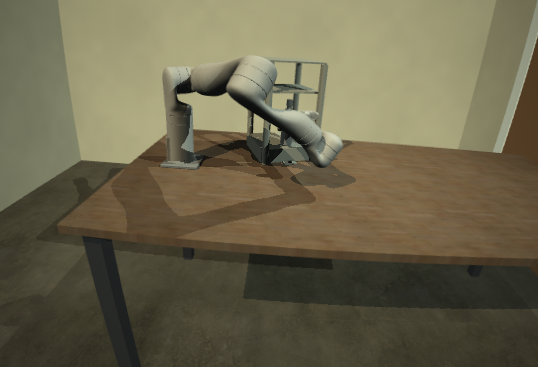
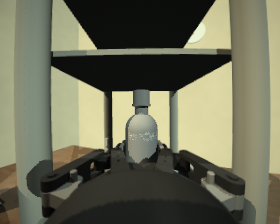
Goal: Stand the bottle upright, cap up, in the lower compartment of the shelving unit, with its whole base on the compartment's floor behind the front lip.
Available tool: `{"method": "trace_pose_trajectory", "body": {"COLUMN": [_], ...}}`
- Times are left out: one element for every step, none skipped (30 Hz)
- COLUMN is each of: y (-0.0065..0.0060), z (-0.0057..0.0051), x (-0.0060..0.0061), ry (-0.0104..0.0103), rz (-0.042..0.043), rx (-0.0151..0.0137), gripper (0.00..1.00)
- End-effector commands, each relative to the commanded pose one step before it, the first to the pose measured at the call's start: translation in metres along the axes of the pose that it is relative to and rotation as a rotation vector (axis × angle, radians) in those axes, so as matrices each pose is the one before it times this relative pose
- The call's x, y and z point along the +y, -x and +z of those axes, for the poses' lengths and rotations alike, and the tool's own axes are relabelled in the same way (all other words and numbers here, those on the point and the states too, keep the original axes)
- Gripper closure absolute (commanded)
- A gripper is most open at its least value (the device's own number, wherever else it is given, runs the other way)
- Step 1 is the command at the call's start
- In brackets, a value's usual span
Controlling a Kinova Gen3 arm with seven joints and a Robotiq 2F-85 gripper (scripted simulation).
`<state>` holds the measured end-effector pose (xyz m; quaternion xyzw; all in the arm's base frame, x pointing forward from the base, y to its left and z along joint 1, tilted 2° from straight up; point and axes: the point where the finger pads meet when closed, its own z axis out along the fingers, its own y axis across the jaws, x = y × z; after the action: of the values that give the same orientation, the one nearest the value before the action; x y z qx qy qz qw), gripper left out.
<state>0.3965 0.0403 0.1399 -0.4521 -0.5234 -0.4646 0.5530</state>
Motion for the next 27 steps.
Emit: {"method": "trace_pose_trajectory", "body": {"y": [0.00275, 0.00000, 0.00000, 0.00000, 0.00000, 0.00000, 0.00000, 0.00000, 0.00000, 0.00000, 0.00000, 0.00000, 0.00000, 0.00000, 0.00000, 0.00000, 0.00000, 0.00000, 0.00000, 0.00000, 0.00000, 0.00000, 0.00000, 0.00000, 0.00000, 0.00000, 0.00000], "z": [0.00039, 0.00000, 0.00000, 0.00000, 0.00000, 0.00000, 0.00000, 0.00000, 0.00000, 0.00000, 0.00000, 0.00000, 0.00000, 0.00000, 0.00000, 0.00000, 0.00000, 0.00000, 0.00000, 0.00000, 0.00000, 0.00000, 0.00000, 0.00000, 0.00000, 0.00000, 0.00000], "x": [0.00109, 0.00000, 0.00000, 0.00000, 0.00000, 0.00000, 0.00000, 0.00000, 0.00000, 0.00000, 0.00000, 0.00000, 0.00000, 0.00000, 0.00000, 0.00000, 0.00000, 0.00000, 0.00000, 0.00000, 0.00000, 0.00000, 0.00000, 0.00000, 0.00000, 0.00000, 0.00000], "ry": [-0.00015, 0.00000, 0.00000, 0.00000, 0.00000, 0.00000, 0.00000, 0.00000, 0.00000, 0.00000, 0.00000, 0.00000, 0.00000, 0.00000, 0.00000, 0.00000, 0.00000, 0.00000, 0.00000, 0.00000, 0.00000, 0.00000, 0.00000, 0.00000, 0.00000, 0.00000, 0.00000], "rz": [-0.00524, 0.00000, 0.00000, 0.00000, 0.00000, 0.00000, 0.00000, 0.00000, 0.00000, 0.00000, 0.00000, 0.00000, 0.00000, 0.00000, 0.00000, 0.00000, 0.00000, 0.00000, 0.00000, 0.00000, 0.00000, 0.00000, 0.00000, 0.00000, 0.00000, 0.00000, 0.00000], "rx": [-0.00642, 0.00000, 0.00000, 0.00000, 0.00000, 0.00000, 0.00000, 0.00000, 0.00000, 0.00000, 0.00000, 0.00000, 0.00000, 0.00000, 0.00000, 0.00000, 0.00000, 0.00000, 0.00000, 0.00000, 0.00000, 0.00000, 0.00000, 0.00000, 0.00000, 0.00000, 0.00000], "gripper": [1.00, 1.00, 1.00, 0.87, 0.87, 0.87, 0.75, 0.75, 0.75, 0.75, 0.75, 0.62, 0.62, 0.62, 0.49, 0.49, 0.49, 0.37, 0.37, 0.37, 0.37, 0.37, 0.37, 0.37, 0.37, 0.37, 0.37]}}
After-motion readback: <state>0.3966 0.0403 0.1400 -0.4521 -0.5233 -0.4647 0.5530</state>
